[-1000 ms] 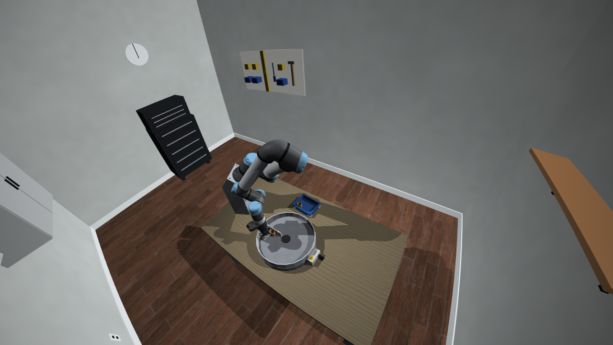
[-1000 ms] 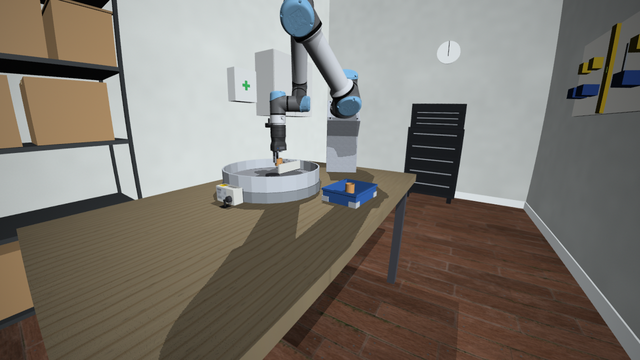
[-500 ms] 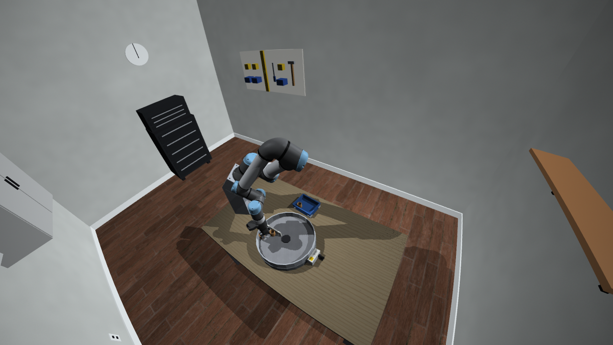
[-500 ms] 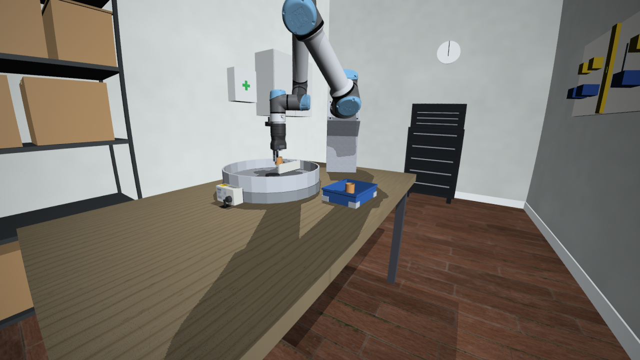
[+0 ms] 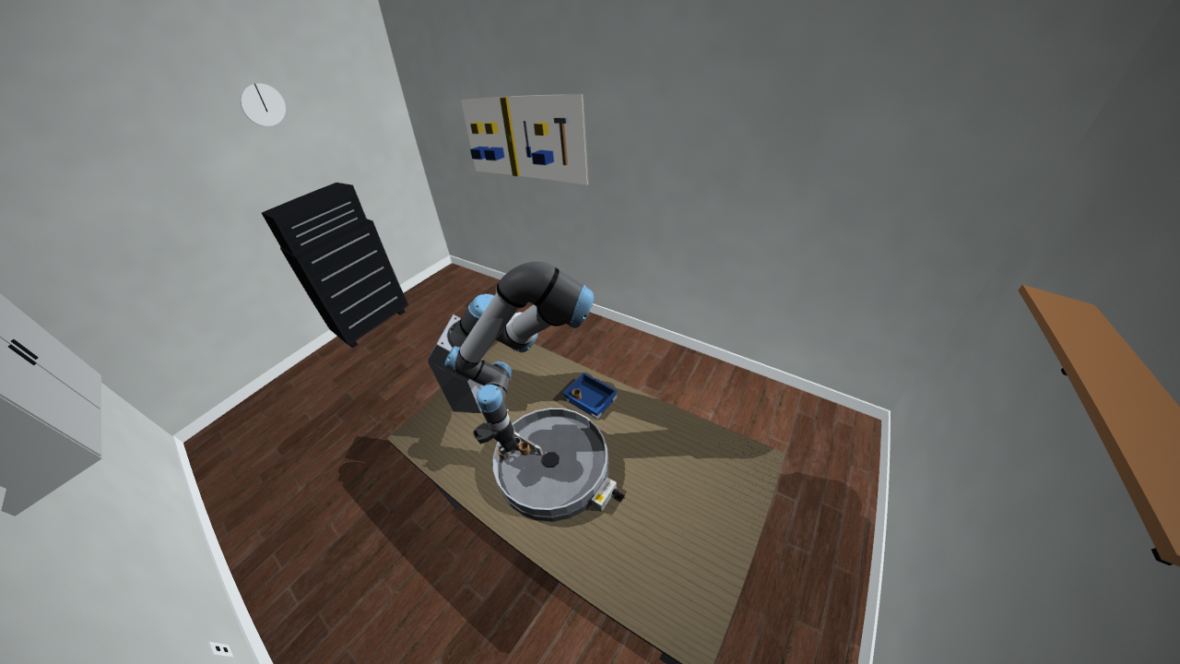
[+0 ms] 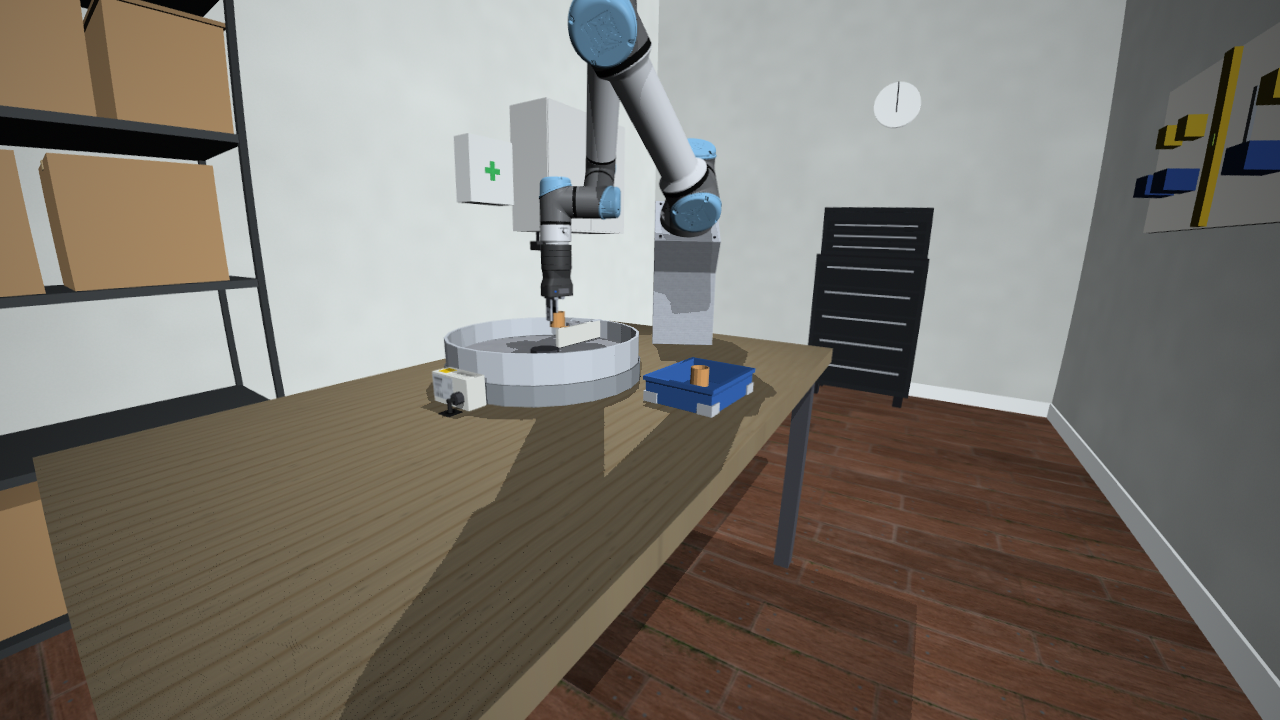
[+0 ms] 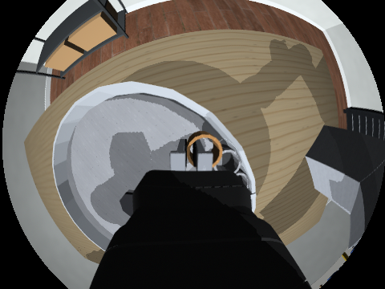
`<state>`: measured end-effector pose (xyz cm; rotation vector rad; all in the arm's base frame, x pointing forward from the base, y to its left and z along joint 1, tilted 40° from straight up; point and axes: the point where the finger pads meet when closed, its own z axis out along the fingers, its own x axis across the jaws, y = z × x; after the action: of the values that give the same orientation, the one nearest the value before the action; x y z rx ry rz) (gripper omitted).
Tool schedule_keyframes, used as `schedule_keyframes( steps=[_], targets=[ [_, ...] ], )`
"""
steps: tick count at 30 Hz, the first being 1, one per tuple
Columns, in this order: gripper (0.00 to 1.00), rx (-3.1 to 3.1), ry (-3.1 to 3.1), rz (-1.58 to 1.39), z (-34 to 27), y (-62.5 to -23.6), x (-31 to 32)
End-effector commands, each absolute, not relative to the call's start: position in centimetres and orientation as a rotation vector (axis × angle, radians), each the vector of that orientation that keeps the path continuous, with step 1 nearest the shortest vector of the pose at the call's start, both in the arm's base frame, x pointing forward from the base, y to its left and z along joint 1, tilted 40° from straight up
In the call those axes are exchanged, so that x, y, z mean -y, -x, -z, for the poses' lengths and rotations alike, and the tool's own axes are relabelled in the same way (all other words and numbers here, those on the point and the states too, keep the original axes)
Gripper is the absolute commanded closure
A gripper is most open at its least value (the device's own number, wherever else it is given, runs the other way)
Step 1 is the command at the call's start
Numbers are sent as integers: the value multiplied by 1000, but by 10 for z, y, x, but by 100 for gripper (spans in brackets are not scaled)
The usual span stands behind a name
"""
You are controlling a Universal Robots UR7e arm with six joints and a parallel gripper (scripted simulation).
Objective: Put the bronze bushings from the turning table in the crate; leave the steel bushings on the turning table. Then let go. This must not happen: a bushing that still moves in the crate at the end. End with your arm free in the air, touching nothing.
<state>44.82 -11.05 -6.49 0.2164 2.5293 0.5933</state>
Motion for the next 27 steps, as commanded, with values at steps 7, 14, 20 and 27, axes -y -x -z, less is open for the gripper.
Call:
schedule_keyframes(
  steps=[7,14,20,27],
  targets=[
    [100,-2529,-216,-592,62,-447,112],
    [100,-2529,-216,-592,59,-444,114],
    [100,-2529,-216,-592,56,-443,115],
    [100,-2529,-216,-592,56,-443,115]
  ],
)
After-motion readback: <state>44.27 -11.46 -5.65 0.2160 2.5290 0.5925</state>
